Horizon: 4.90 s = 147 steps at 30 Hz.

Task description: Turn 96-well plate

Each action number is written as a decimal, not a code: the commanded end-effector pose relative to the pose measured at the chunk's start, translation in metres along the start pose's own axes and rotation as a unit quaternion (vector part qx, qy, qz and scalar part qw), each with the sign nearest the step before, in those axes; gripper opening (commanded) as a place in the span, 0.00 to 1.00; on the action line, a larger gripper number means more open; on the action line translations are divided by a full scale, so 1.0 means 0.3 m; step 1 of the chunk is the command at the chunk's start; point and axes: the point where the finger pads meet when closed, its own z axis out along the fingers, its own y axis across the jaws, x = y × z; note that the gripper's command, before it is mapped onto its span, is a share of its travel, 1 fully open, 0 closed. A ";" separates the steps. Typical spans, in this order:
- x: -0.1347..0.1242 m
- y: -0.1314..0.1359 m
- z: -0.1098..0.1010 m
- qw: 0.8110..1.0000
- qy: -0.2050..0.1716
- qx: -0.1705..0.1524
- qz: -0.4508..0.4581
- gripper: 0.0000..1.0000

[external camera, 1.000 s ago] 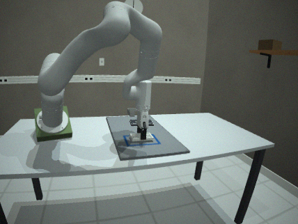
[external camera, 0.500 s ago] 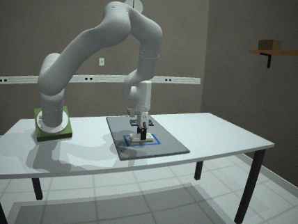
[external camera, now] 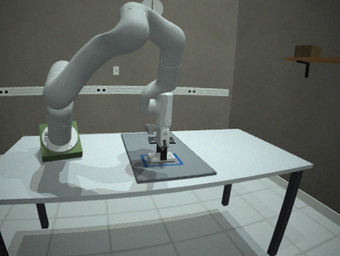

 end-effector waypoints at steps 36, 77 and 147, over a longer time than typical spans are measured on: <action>-0.003 0.000 0.017 1.000 -0.001 0.000 0.000 0.00; -0.003 0.000 0.025 1.000 -0.001 0.000 0.000 1.00; -0.003 0.000 -0.274 0.999 -0.001 0.000 0.050 1.00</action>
